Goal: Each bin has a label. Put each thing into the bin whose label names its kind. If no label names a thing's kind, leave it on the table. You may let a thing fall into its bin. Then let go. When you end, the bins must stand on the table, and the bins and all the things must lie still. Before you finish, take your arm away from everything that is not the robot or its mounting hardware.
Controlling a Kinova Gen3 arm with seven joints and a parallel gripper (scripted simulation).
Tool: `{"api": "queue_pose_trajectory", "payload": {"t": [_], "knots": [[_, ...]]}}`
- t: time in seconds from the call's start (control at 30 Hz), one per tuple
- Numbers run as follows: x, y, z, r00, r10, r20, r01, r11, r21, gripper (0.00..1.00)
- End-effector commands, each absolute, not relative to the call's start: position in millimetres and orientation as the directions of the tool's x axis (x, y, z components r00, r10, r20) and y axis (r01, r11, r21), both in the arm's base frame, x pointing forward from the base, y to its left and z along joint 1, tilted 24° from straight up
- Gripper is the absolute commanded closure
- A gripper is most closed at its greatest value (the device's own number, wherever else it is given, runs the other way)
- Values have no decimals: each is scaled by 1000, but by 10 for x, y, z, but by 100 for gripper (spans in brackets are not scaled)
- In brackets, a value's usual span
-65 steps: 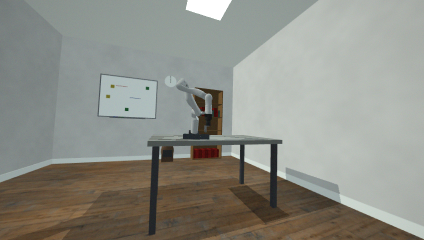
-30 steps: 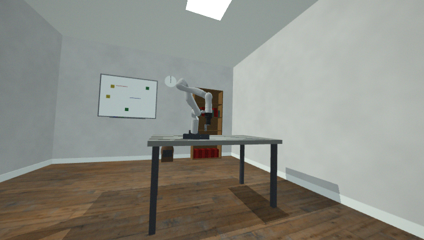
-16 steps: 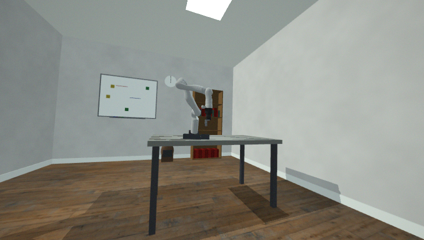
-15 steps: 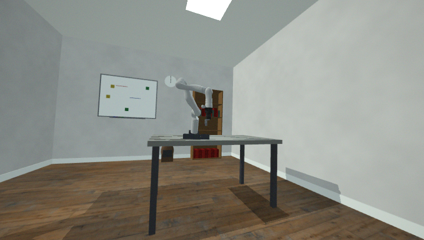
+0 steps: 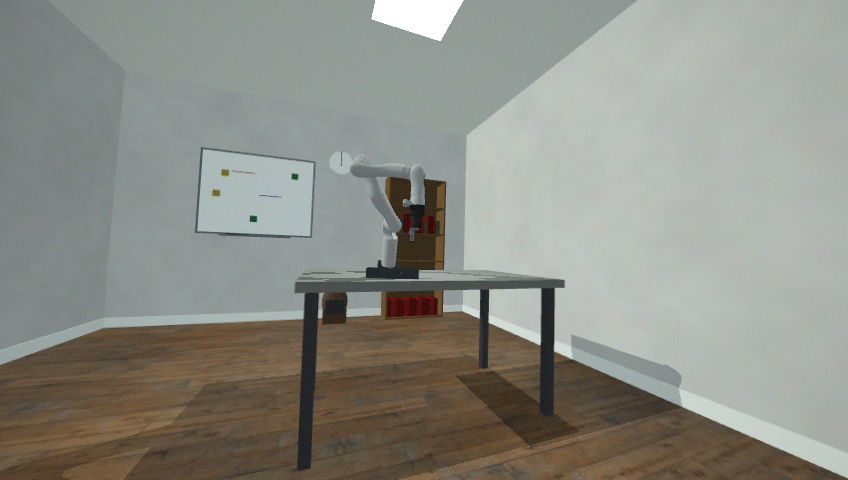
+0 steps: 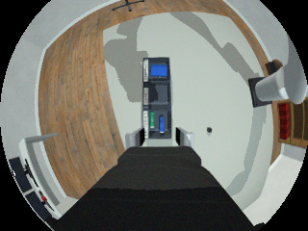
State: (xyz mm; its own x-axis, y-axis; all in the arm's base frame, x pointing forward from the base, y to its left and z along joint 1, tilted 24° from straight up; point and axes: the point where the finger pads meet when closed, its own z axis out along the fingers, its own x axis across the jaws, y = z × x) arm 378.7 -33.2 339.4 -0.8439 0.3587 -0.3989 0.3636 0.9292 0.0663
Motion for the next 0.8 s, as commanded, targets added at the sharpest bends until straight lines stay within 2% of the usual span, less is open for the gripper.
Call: {"api": "queue_pose_trajectory", "payload": {"t": [0.0, 0.77], "knots": [[3719, -355, 3532, -844, 361, -397, 369, 928, 59, 0], [3716, -348, 3573, -840, 366, -400, 372, 926, 65, 0]]}}
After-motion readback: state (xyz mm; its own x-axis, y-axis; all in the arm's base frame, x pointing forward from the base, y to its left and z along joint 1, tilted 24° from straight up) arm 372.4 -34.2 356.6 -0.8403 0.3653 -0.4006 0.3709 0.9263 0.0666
